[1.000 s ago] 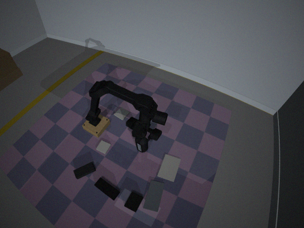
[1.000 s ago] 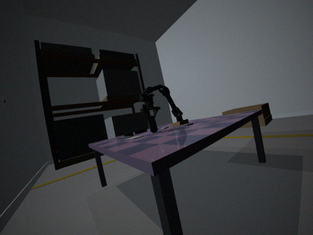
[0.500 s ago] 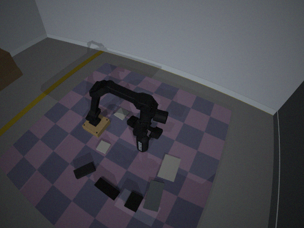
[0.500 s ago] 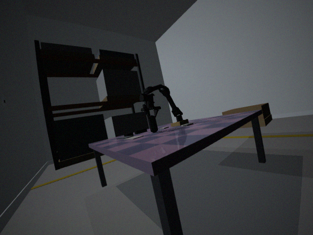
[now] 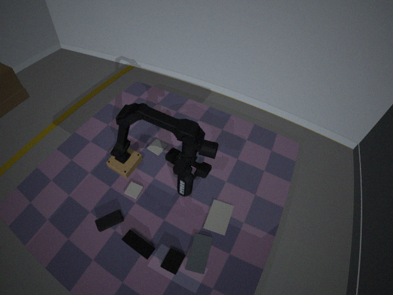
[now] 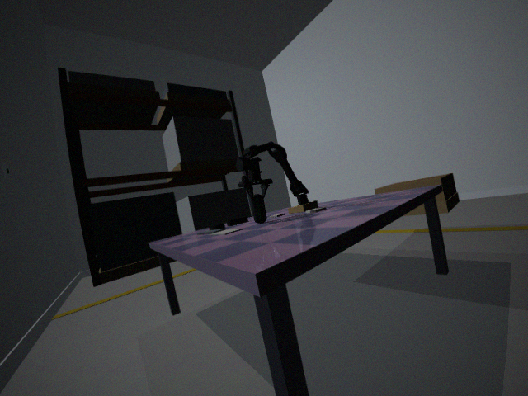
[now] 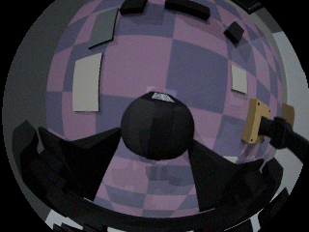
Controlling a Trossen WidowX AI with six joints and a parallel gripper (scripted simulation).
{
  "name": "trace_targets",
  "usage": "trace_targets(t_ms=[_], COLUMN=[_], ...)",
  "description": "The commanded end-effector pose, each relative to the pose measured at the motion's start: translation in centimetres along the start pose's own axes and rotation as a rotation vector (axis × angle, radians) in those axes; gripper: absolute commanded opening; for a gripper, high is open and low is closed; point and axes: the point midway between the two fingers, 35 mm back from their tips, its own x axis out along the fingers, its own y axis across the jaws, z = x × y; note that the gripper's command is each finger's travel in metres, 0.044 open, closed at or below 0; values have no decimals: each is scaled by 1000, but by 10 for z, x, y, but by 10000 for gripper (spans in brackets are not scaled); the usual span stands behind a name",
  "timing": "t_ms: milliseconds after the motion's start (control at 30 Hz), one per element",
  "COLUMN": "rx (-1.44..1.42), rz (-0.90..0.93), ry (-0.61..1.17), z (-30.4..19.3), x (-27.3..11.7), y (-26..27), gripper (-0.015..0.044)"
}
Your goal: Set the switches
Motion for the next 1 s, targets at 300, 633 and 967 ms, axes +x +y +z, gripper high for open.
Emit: trace_targets(t_ms=[300, 633, 967], rx=[3, 3, 3], rz=[-13, -13, -13], ry=[40, 64, 88], z=[-12, -20, -27], x=[5, 5, 7], y=[0, 0, 0], gripper=[338, 338, 338])
